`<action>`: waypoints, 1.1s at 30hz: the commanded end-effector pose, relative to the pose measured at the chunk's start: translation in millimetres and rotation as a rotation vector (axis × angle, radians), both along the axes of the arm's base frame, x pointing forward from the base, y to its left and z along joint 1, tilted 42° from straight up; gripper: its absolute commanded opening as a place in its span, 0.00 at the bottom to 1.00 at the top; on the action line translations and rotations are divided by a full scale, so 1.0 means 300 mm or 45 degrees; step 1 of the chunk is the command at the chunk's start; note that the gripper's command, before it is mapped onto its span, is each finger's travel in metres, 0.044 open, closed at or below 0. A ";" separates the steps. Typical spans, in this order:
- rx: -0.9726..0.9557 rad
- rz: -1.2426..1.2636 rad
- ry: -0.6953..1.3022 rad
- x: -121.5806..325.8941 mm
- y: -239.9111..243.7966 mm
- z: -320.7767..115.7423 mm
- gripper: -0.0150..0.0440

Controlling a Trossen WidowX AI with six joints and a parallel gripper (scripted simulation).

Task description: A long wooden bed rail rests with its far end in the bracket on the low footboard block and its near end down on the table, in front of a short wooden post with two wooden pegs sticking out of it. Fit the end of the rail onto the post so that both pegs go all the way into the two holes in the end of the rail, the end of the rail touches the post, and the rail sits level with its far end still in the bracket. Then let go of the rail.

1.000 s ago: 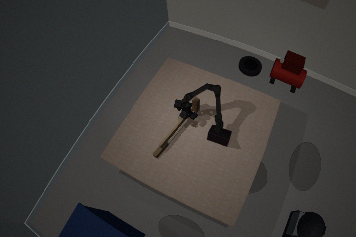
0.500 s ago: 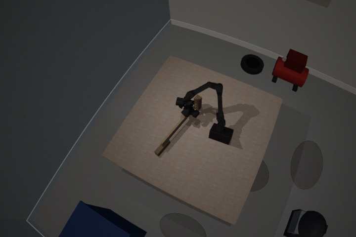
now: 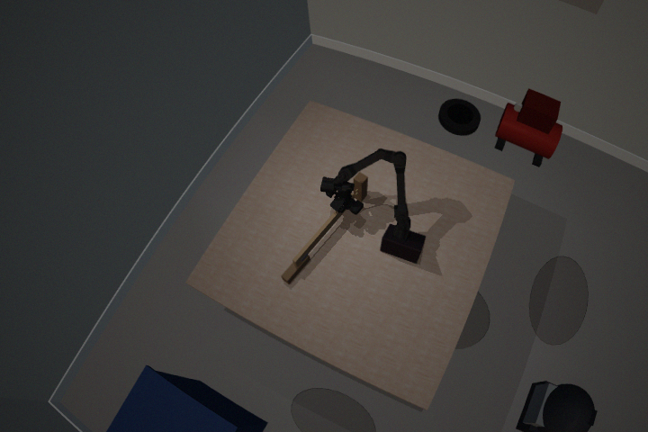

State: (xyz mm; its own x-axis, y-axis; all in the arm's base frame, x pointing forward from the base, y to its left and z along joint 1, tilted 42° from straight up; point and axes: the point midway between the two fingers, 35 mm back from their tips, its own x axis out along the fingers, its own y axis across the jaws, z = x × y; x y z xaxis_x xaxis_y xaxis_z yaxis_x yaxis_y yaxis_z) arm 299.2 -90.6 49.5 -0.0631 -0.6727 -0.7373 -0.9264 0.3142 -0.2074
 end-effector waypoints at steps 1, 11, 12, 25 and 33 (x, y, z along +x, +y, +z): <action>0.007 0.005 -0.003 0.002 0.001 0.001 0.25; 0.006 0.005 -0.003 -0.002 -0.004 0.009 0.25; 0.006 0.005 -0.003 -0.003 -0.005 0.010 0.25; 0.006 0.005 -0.003 -0.007 -0.009 0.022 0.25; 0.006 0.005 -0.003 -0.010 -0.015 0.028 0.25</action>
